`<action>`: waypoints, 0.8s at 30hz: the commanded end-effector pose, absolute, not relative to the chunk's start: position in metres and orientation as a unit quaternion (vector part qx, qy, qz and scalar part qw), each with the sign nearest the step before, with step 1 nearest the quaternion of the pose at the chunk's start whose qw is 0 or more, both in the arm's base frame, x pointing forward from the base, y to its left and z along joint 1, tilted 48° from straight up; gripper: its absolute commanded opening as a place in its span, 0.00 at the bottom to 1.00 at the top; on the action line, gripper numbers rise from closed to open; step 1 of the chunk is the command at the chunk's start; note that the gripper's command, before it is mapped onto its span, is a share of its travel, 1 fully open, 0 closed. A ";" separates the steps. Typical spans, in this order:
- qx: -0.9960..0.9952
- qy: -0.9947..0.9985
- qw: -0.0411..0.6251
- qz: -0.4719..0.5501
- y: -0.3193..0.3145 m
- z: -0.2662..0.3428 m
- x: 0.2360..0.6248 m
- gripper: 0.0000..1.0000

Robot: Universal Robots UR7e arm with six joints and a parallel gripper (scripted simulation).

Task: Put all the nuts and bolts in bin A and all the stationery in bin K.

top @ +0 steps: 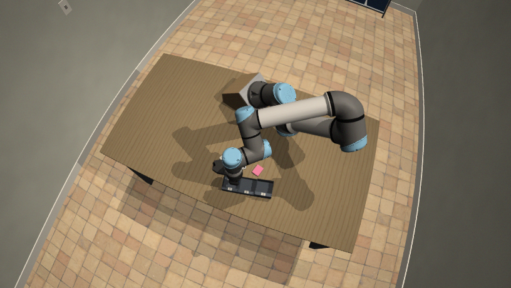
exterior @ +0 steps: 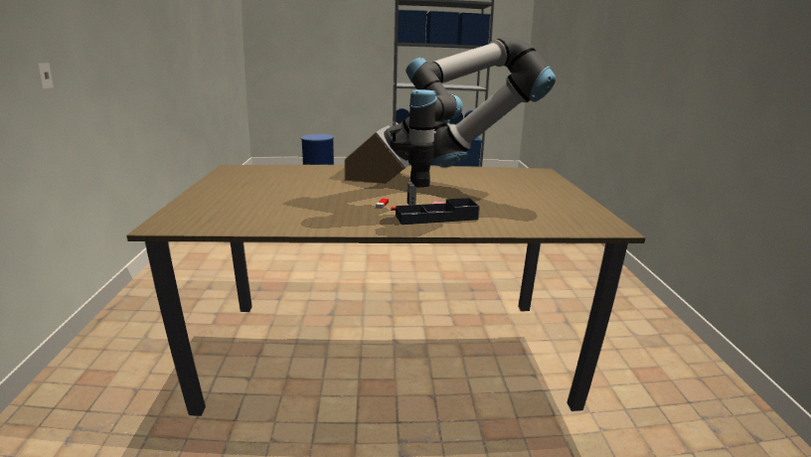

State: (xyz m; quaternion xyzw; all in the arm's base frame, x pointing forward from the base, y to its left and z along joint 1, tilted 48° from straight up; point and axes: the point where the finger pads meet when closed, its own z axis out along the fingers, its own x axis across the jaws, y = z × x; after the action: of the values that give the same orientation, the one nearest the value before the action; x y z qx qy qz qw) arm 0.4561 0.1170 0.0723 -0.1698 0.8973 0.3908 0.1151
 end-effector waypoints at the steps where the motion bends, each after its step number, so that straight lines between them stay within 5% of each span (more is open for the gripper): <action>1: -0.170 0.898 0.116 0.390 0.125 0.064 0.458 0.34; 24: -0.170 0.898 0.116 0.390 0.139 0.051 0.457 0.34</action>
State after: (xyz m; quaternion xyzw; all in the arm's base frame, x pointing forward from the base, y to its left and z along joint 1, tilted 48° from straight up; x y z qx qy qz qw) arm 0.4573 0.1395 0.0510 -0.1697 0.8974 0.3907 0.1150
